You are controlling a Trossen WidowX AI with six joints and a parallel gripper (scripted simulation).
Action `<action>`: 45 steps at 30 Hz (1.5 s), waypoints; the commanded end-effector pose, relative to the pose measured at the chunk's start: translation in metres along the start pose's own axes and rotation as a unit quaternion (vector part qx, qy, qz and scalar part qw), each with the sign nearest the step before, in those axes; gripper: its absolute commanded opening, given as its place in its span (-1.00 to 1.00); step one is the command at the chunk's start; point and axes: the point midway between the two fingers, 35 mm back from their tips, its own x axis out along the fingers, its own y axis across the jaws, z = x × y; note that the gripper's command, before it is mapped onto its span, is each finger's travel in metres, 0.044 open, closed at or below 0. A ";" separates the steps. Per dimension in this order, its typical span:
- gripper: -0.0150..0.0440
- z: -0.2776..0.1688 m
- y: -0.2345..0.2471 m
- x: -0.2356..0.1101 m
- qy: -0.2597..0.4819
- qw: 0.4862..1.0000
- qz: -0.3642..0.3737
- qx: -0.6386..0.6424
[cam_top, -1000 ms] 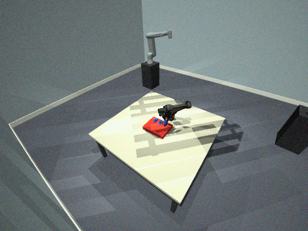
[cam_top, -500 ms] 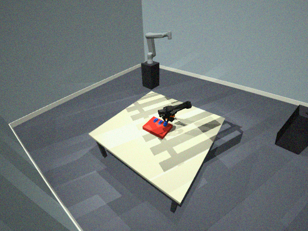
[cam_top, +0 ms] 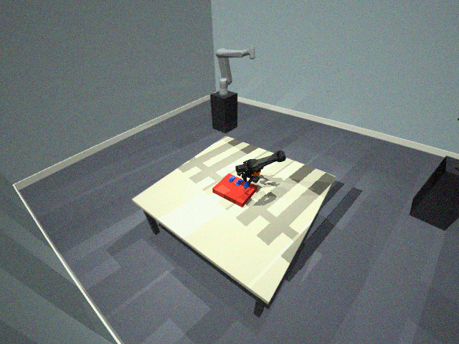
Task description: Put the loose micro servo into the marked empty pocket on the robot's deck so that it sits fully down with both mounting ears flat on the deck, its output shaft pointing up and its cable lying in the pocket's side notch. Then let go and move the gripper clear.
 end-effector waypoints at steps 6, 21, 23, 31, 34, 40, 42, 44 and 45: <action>-0.49 0.000 0.000 0.008 0.003 1.000 -0.001 0.003; 0.14 0.000 0.000 0.013 0.003 1.000 -0.001 0.003; 0.14 0.000 0.001 0.007 0.003 1.000 0.000 0.004; 0.14 0.003 0.000 -0.022 0.002 1.000 0.000 0.004; 0.41 -0.006 0.000 -0.024 0.004 1.000 -0.001 0.007; 0.94 -0.050 0.000 -0.054 0.004 1.000 0.000 0.003; 1.00 -0.066 0.000 -0.064 0.004 1.000 0.000 0.003; 1.00 -0.082 0.000 -0.074 0.004 1.000 0.001 0.003; 1.00 -0.090 0.000 -0.078 0.004 1.000 0.001 0.003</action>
